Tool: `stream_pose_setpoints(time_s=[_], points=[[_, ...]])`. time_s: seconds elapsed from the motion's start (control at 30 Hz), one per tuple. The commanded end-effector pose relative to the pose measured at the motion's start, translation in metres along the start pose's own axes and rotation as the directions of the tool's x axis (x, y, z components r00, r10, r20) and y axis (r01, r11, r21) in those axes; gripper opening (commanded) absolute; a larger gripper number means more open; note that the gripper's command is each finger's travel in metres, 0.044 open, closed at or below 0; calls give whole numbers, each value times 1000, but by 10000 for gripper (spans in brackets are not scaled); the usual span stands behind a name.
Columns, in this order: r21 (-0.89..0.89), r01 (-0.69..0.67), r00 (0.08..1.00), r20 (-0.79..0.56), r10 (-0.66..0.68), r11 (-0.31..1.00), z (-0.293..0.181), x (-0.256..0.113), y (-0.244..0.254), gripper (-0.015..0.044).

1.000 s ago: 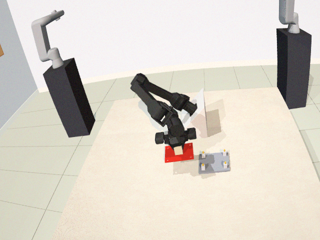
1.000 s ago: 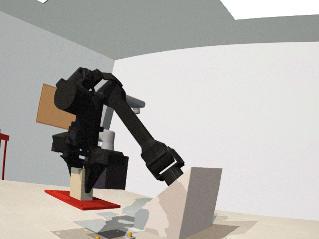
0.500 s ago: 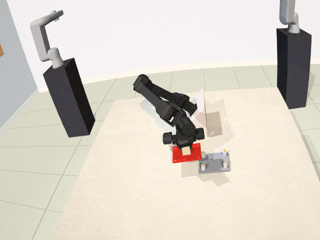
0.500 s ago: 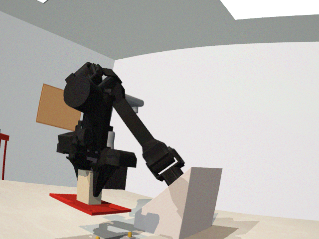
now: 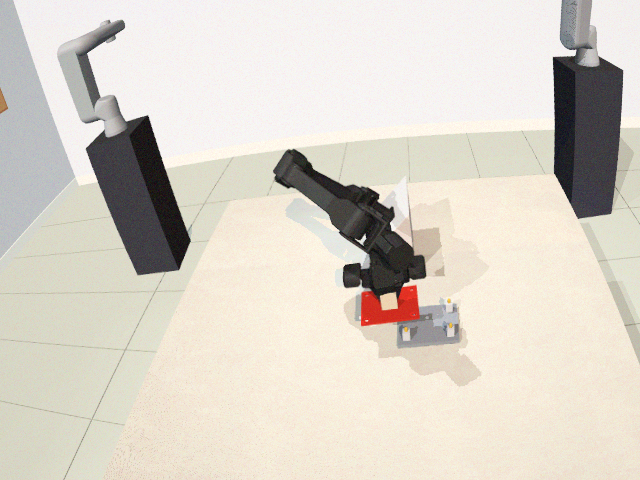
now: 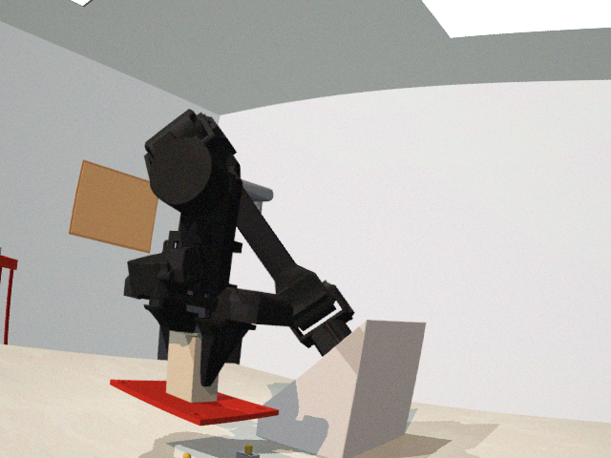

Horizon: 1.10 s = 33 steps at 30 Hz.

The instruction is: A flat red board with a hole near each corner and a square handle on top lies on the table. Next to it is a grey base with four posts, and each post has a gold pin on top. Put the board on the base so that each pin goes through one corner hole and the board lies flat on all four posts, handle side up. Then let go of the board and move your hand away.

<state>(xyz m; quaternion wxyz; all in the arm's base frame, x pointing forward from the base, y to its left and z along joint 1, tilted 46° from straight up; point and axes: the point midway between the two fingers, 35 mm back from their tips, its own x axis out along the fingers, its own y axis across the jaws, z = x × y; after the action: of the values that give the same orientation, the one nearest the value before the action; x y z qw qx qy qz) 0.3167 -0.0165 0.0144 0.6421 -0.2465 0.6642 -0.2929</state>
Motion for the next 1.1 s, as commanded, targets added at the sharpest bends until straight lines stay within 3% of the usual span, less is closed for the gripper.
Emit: stream_pose_setpoints(time_s=[0.0,1.07], points=[[12,-7,1000,3,7,1000,2,-1,12,0],[59,7,1000,-1,-7,998,-6,4,92,0]])
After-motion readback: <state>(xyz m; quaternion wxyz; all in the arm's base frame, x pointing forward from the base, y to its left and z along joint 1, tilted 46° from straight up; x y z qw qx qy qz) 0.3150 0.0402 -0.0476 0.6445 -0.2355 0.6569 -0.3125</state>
